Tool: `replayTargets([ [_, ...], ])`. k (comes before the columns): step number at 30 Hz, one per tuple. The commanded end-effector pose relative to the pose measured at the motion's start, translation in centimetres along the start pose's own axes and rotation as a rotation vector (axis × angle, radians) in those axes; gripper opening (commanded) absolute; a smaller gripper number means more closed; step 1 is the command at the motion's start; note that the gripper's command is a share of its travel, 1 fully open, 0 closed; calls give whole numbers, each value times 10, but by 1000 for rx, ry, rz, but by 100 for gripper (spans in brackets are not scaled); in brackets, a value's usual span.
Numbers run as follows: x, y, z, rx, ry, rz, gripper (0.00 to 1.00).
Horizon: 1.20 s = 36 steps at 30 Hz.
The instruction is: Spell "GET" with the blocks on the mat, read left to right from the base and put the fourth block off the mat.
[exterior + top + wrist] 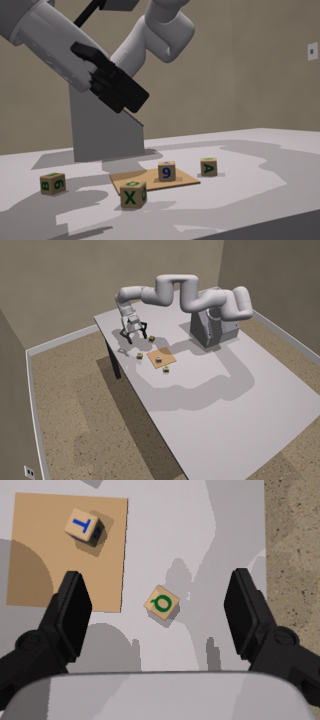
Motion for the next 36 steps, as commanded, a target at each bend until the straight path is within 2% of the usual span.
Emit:
replayTargets([
  [1, -2, 1, 0, -2, -2, -3, 100],
  [28, -3, 0, -1, -3, -2, -3, 100],
  [31, -9, -7, -8, -3, -2, -6, 100],
  [33, -36, -38, -48, -5, 0, -13, 100],
  [36, -48, -50, -67, -5, 0, -13, 100],
])
Point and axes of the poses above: the point where the finger pads meet when closed, its own x axis out along the fingers, its own z axis across the jaws, y = z × x, the point moved 8 cm from there along -x, back along the fingers, and after that the axes turned 6 degrees about x, right-handed, at the moved point
